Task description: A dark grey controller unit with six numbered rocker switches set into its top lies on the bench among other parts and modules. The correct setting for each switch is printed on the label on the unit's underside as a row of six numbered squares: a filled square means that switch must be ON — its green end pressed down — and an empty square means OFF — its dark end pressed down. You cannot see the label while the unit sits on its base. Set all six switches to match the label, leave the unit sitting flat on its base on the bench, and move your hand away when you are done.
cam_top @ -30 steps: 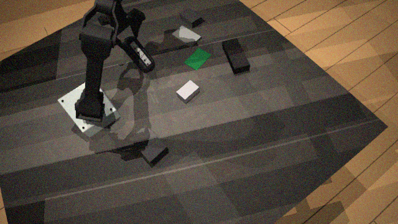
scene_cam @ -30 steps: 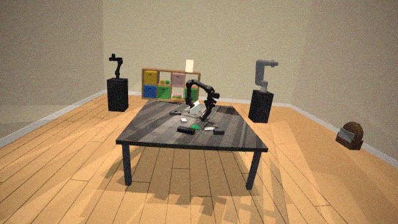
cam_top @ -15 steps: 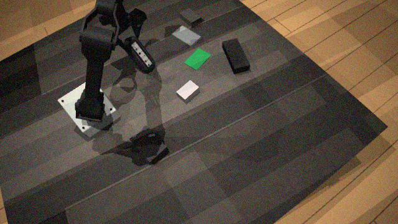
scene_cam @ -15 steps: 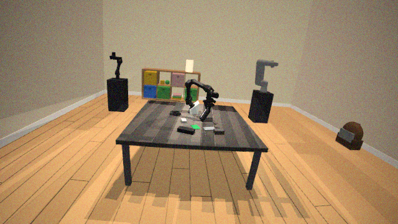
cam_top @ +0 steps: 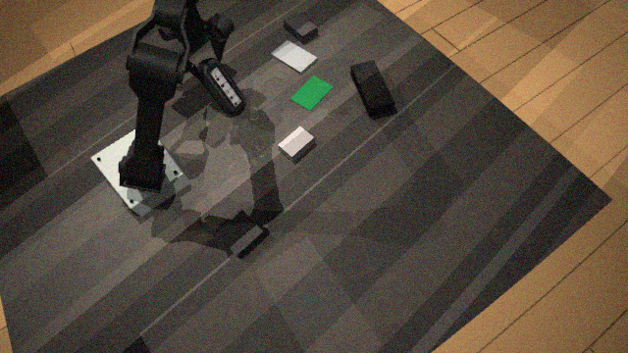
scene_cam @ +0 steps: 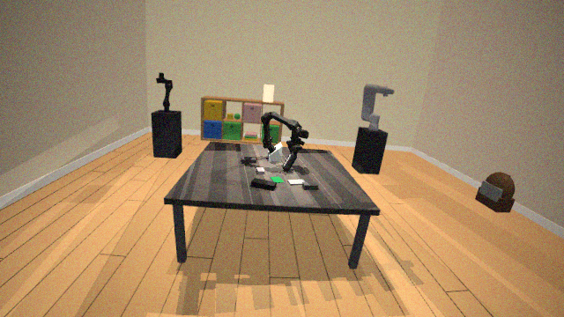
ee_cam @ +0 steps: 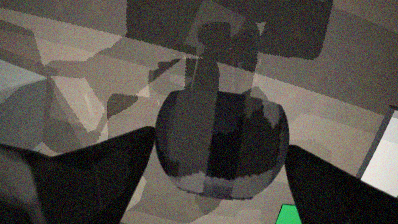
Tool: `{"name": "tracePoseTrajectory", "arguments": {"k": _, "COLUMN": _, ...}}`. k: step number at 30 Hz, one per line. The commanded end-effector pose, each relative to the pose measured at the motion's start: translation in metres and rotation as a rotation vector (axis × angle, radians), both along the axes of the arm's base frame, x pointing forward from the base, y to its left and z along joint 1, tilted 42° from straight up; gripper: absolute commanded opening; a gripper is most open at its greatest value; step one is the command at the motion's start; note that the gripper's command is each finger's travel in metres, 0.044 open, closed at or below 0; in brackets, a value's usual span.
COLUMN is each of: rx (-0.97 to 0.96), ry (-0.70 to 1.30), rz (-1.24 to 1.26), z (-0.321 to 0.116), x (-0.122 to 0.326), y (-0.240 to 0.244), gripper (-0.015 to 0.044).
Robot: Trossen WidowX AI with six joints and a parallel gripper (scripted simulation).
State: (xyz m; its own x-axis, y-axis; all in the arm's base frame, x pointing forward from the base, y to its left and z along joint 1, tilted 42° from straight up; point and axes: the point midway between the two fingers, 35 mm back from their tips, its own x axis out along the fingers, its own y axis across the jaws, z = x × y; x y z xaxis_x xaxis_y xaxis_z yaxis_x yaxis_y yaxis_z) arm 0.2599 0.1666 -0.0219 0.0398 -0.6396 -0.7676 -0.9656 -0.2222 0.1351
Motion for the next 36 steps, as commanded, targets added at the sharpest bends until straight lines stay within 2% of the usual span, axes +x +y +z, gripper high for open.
{"name": "tracePoseTrajectory", "arguments": {"k": 1, "rx": -0.013, "ry": -0.003, "rz": 0.006, "z": 0.004, "x": 0.002, "y": -0.004, "gripper": 0.0336}}
{"name": "tracePoseTrajectory", "arguments": {"k": 36, "rx": -0.015, "ry": -0.003, "rz": 0.006, "z": 0.027, "x": 0.010, "y": -0.025, "gripper": 0.0338}}
